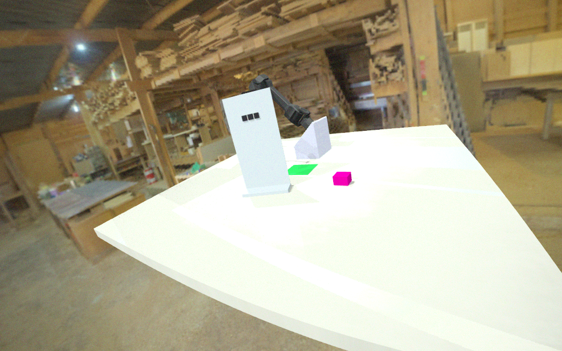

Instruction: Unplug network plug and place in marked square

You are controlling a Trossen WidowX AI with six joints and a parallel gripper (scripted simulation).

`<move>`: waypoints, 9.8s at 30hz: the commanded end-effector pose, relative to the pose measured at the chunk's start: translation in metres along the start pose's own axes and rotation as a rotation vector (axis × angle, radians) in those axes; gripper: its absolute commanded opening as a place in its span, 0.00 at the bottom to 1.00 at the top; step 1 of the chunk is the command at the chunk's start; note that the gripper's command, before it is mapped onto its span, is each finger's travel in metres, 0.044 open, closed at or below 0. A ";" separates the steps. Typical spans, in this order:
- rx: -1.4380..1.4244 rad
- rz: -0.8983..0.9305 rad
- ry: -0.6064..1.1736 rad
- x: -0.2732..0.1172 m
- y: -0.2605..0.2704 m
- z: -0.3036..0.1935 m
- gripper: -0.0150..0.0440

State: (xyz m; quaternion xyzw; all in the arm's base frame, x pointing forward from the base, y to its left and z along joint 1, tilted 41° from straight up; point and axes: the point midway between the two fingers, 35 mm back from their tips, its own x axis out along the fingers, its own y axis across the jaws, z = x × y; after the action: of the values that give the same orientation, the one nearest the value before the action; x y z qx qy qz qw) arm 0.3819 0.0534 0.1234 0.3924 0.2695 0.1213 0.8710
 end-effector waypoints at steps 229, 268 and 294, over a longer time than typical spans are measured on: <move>-0.160 -0.954 0.319 -0.103 -0.153 -0.127 0.25; -0.159 -0.955 0.321 -0.101 -0.197 -0.126 0.25; -0.160 -0.956 0.320 -0.103 -0.216 -0.125 0.25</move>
State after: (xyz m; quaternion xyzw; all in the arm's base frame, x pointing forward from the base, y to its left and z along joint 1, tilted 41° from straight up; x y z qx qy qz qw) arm 0.2263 -0.0545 -0.0665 0.1341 0.5376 -0.2138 0.8046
